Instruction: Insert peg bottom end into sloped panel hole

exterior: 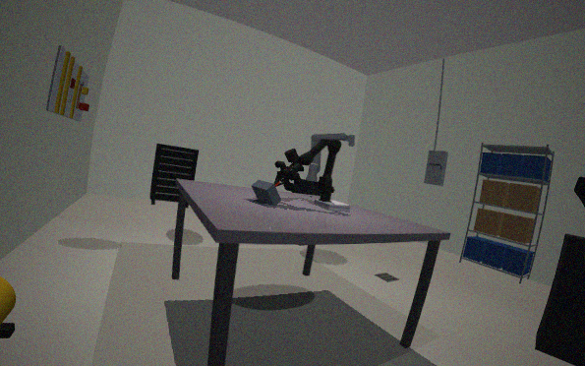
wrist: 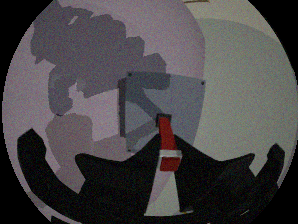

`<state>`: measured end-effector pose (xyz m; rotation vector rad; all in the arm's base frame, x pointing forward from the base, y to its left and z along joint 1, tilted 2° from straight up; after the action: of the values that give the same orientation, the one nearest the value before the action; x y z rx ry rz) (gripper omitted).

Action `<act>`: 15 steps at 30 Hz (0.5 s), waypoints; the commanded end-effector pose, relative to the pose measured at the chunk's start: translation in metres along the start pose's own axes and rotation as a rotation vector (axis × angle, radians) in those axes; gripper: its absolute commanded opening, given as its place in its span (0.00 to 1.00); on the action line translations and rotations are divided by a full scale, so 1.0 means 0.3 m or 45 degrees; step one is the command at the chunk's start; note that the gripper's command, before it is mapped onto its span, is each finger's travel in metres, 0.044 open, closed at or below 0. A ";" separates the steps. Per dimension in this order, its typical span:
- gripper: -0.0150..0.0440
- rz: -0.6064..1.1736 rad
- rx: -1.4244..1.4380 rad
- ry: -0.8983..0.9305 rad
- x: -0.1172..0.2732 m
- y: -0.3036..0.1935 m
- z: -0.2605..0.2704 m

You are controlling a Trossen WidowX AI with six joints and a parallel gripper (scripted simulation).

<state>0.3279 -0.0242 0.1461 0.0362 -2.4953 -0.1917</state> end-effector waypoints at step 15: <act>0.25 0.000 0.000 -0.005 -0.033 -0.001 -0.003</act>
<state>0.3344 -0.0237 0.1412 0.0412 -2.4968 -0.1899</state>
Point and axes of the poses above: the point midway between the two fingers, 35 mm back from their tips, its own x axis back along the fingers, its own z axis across the jaws, y = z × x, the point moved 6 cm from there along x, back along the fingers, and after that the axes turned 11 degrees about -x, right-handed, at the moved point
